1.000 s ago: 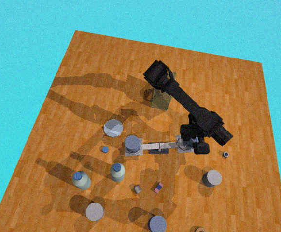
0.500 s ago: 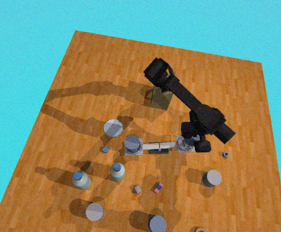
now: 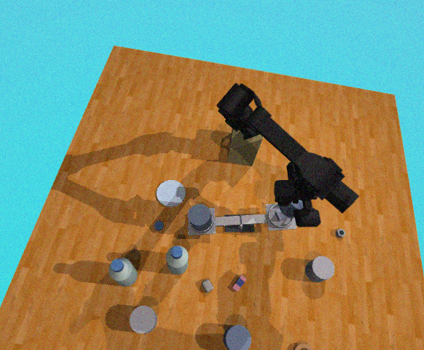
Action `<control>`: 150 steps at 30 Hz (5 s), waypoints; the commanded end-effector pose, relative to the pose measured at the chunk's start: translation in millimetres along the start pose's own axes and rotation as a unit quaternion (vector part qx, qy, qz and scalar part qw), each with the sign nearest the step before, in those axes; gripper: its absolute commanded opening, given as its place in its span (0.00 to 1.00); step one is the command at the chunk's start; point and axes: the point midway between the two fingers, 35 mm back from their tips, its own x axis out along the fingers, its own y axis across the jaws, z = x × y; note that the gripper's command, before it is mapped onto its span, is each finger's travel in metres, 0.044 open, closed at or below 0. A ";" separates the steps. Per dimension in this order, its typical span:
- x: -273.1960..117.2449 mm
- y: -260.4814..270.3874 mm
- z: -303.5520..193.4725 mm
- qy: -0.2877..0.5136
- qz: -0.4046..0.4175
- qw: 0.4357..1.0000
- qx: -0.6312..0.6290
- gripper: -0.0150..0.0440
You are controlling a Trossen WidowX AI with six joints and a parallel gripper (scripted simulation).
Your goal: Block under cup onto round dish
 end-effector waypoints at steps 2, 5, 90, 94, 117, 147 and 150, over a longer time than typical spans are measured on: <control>0.6 0.0 0.1 0.000 0.000 1.000 0.000 0.25; 0.6 0.0 0.1 0.000 0.000 1.000 0.000 0.25; 132.1 -20.1 -102.1 0.006 0.005 1.000 0.004 0.25; 138.3 -20.0 -102.1 0.006 0.005 1.000 0.004 0.25; 141.3 -20.1 -101.9 0.006 0.002 1.000 0.005 0.97; 39.0 1.8 13.6 0.003 0.004 0.989 -0.147 0.69; 40.2 1.9 13.6 0.003 0.004 0.989 -0.147 0.69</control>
